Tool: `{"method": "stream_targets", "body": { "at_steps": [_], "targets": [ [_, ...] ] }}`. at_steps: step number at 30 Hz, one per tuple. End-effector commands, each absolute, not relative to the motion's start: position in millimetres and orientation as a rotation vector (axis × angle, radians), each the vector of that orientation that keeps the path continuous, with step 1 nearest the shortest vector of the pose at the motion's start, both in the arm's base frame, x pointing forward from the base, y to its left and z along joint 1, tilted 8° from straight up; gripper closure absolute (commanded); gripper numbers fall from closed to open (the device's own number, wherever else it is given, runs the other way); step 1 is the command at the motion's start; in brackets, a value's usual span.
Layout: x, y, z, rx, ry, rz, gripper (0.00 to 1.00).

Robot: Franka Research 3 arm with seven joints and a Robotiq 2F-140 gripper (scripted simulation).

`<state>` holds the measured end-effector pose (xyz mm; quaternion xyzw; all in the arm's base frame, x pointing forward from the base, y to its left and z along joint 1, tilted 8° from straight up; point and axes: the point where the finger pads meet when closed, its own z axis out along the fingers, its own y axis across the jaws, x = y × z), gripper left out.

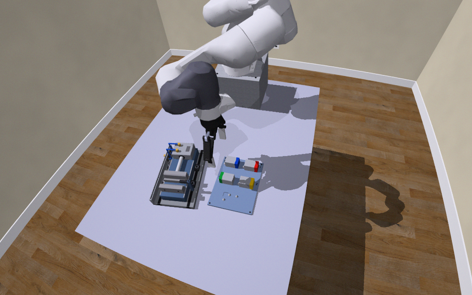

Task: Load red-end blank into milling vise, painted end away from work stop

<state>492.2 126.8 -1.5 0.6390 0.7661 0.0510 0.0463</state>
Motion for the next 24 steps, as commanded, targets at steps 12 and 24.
{"method": "stream_targets", "body": {
  "at_steps": [12, 24],
  "targets": [
    [490.4, 129.5, -1.7, 1.946, 2.341, 0.158, 0.00],
    [489.9, 128.9, -1.9, 1.948, 2.342, 0.154, 0.00]
  ]
}}
